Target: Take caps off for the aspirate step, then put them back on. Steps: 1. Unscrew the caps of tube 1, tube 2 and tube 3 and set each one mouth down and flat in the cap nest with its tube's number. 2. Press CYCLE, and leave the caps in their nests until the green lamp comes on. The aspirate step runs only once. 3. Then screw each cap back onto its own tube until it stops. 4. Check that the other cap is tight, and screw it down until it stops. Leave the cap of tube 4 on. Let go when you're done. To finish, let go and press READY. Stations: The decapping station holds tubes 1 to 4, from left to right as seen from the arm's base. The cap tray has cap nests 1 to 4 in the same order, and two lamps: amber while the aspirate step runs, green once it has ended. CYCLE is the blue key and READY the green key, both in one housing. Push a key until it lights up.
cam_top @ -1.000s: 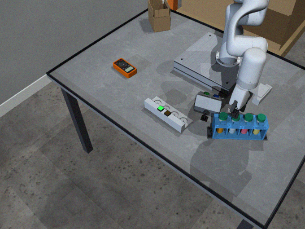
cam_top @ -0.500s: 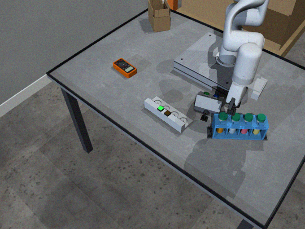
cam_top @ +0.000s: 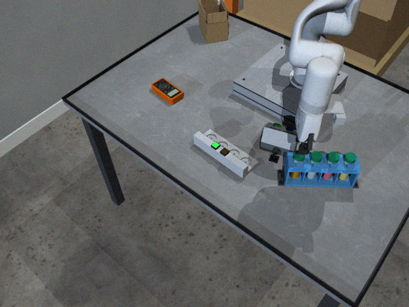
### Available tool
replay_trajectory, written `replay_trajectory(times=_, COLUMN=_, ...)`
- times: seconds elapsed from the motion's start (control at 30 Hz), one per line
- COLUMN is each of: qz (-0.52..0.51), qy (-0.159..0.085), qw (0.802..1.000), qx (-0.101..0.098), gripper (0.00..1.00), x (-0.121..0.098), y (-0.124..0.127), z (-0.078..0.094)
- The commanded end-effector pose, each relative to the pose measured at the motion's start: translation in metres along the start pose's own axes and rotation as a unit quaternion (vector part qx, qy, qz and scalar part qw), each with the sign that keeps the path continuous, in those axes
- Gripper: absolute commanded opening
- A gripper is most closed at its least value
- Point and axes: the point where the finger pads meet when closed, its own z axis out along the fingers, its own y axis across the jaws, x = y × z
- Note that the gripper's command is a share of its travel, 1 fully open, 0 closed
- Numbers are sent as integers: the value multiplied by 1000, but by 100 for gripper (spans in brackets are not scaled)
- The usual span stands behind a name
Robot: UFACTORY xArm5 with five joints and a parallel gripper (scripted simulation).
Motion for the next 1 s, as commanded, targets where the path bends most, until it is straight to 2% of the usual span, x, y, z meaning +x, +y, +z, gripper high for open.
replay_trajectory(times=0.0, qz=-108, qy=7, qw=994, qx=-2, gripper=46, x=-1, y=1, z=-1)
replay_trajectory(times=0.23, qz=-108, qy=7, qw=994, qx=-2, gripper=46, x=-1, y=1, z=-1)
replay_trajectory(times=0.63, qz=-108, qy=7, qw=994, qx=-2, gripper=46, x=-1, y=1, z=34)
replay_trajectory(times=0.97, qz=-108, qy=7, qw=994, qx=-2, gripper=46, x=-1, y=1, z=34)
